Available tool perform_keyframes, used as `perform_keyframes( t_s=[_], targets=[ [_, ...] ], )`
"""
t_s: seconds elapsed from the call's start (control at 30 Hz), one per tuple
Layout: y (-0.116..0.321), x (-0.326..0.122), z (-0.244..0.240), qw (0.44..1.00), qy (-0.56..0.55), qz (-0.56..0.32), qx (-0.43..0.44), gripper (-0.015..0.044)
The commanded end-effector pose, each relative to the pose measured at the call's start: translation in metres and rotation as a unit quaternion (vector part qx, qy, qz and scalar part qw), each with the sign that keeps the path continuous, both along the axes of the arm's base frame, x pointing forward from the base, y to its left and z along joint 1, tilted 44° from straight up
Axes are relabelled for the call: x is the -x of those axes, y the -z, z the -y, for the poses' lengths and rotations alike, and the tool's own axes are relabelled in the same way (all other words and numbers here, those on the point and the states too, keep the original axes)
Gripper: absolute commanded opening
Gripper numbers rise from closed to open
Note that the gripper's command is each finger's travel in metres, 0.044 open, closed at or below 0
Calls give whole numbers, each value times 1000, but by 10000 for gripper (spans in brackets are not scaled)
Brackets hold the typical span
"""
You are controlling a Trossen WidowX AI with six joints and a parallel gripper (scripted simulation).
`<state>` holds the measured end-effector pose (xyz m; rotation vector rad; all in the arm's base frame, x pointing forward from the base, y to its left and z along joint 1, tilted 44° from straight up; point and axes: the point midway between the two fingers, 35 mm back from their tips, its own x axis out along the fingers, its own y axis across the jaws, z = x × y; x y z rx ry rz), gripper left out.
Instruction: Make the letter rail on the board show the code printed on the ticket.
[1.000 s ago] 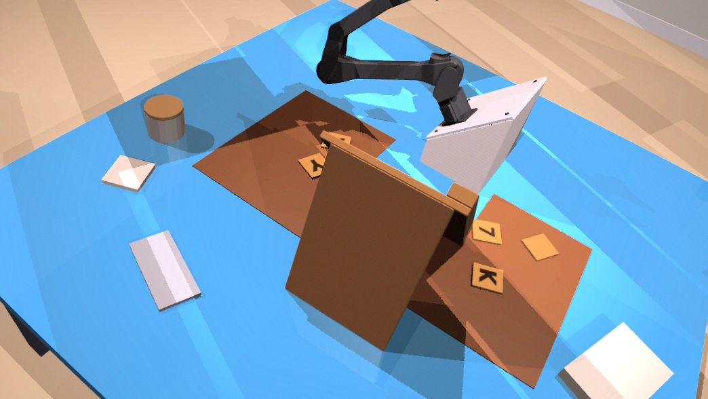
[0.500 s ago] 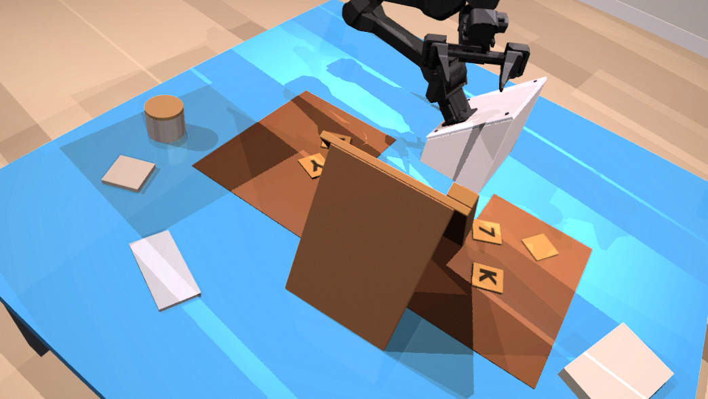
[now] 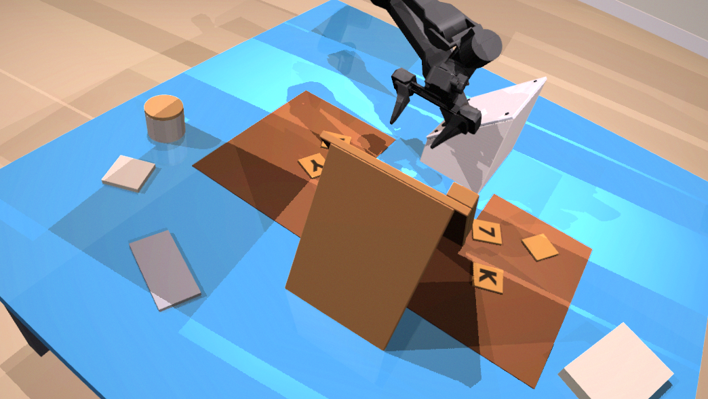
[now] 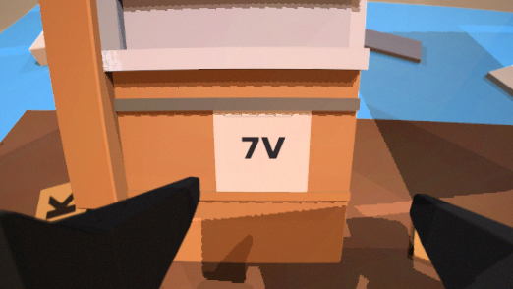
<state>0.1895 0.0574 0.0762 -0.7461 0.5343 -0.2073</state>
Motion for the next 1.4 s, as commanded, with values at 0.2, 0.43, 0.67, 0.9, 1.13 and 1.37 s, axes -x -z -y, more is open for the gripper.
perform_keyframes(
  t_s=[0.2, 0.43, 0.67, 0.9, 1.13, 1.37],
  targets=[
    [0, 0, 2, 1000, 3, -2, 10, 440],
    [-34, -19, -50, 964, -124, -149, 182, 440],
    [-73, -33, -102, 847, -289, -275, 350, 440],
    [-103, -39, -138, 708, -422, -333, 458, 440],
    [-103, -39, -138, 708, -422, -333, 458, 440],
    [-103, -39, -138, 708, -422, -333, 458, 440]
  ],
)
